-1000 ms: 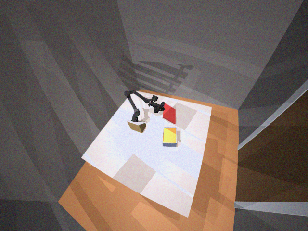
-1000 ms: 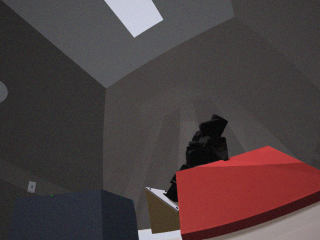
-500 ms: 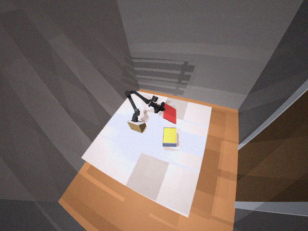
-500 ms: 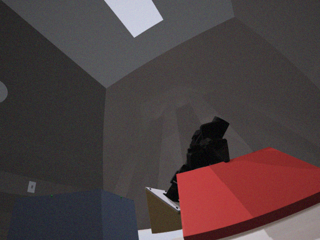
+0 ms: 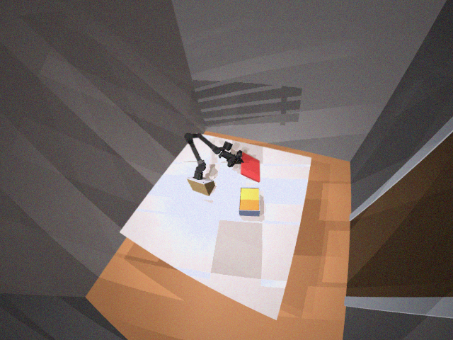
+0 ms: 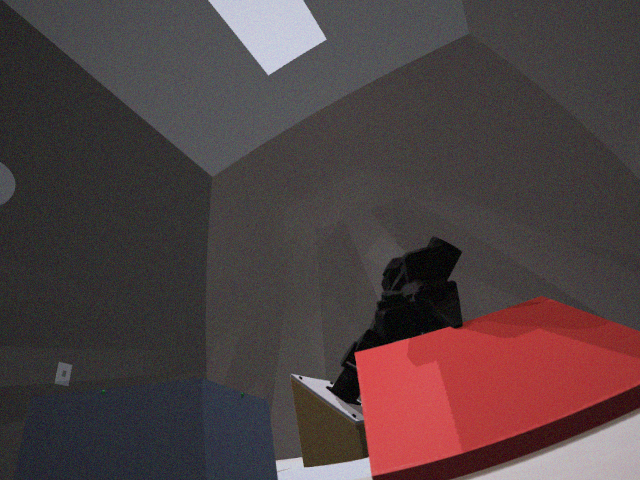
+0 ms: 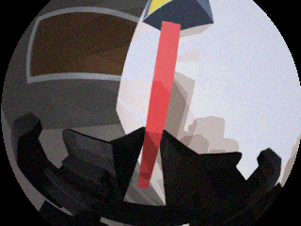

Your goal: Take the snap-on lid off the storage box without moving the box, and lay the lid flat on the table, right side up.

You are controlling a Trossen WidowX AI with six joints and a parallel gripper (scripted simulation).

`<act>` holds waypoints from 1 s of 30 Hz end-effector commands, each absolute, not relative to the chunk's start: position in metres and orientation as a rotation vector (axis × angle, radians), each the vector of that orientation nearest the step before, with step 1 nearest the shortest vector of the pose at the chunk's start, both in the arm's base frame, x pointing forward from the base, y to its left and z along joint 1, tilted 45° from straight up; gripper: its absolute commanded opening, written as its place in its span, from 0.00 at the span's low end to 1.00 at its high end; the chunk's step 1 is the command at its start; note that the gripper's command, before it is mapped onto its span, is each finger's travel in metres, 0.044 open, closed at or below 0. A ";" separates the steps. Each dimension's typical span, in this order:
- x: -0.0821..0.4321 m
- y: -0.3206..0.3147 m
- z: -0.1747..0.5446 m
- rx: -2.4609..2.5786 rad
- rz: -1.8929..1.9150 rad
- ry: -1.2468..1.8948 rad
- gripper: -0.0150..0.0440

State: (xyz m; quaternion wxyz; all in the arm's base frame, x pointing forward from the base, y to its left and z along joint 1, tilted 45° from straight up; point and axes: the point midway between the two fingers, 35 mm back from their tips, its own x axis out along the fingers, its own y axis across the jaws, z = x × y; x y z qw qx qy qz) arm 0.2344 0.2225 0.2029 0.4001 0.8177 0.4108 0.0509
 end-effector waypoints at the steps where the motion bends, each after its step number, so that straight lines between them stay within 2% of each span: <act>1: 0.231 0.229 0.191 2.050 0.108 1.070 0.25; 30: 0.229 0.245 0.175 2.051 0.108 1.071 0.25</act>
